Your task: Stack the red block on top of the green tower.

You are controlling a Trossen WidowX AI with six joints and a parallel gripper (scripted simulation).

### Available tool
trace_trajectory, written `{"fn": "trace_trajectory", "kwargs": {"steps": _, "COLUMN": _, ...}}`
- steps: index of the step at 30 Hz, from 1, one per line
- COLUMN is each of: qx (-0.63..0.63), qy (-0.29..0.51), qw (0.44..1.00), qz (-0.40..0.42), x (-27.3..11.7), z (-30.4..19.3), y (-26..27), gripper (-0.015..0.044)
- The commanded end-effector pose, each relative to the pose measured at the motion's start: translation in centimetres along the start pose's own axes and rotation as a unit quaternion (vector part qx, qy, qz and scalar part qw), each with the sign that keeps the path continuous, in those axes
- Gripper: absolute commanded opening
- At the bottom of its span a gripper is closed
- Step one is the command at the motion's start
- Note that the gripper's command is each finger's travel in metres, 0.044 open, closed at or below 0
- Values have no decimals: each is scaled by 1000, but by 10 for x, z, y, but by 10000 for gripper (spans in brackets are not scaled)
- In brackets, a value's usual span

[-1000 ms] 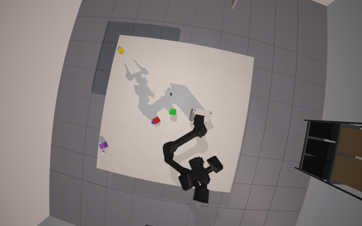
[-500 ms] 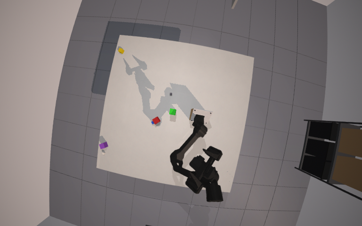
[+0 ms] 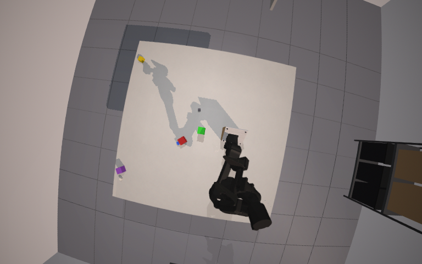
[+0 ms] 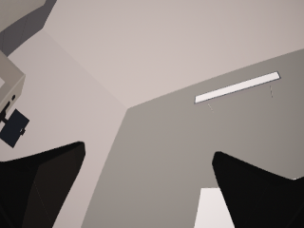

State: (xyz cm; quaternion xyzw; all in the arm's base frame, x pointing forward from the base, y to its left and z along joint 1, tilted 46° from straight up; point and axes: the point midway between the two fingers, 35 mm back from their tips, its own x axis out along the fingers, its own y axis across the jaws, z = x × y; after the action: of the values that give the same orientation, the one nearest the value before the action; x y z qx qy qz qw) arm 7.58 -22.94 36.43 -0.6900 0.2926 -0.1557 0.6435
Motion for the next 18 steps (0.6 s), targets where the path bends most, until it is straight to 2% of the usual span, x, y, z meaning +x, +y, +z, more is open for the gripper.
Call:
{"fn": "trace_trajectory", "kwargs": {"steps": 1, "qx": 38, "qy": -21, "qw": 999, "qz": 17, "x": 14, "z": 3, "y": 6, "gripper": 440}}
{"fn": "trace_trajectory", "kwargs": {"steps": 9, "qx": 123, "qy": -85, "qw": 987, "qz": 60, "x": 46, "z": 19, "y": 24, "gripper": 440}}
{"fn": "trace_trajectory", "kwargs": {"steps": 18, "qx": 228, "qy": -177, "qw": 948, "qz": 136, "x": 90, "z": 55, "y": 44, "gripper": 440}}
